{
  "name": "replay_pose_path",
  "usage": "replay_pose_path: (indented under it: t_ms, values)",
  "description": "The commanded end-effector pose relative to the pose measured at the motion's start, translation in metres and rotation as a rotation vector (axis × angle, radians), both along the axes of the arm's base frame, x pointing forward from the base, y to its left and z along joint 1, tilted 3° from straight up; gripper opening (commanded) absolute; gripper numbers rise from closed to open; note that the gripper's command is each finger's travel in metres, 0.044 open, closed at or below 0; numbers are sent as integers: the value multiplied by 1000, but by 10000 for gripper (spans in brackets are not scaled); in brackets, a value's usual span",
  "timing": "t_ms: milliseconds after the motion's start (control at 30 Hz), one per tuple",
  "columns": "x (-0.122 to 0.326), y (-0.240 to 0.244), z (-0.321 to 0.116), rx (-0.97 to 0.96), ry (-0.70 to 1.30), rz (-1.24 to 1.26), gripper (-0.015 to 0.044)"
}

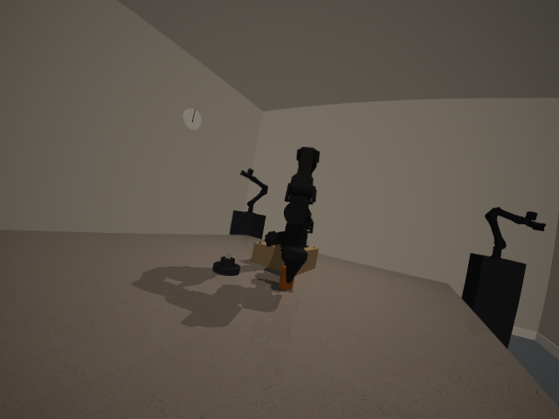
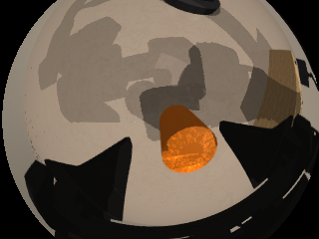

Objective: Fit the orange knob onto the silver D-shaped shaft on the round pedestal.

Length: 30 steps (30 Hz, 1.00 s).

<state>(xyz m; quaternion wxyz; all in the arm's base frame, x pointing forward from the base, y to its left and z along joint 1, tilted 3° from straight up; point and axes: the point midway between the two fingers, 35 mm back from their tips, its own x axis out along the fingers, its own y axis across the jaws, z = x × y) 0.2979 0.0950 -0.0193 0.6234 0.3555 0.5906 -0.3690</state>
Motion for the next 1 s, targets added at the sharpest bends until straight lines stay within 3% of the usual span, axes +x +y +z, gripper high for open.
replay_pose_path:
  t_ms: [0,333,667,833,967]
  values:
    - [-2,-2,-8,-6,8,4,440]
    - [-3,-3,-21,-6,8,4,440]
    - [-3,-3,-21,-6,8,4,177]
    - [-3,-3,-21,-6,8,4,144]
    - [-1,-1,-19,1,-1,11,39]
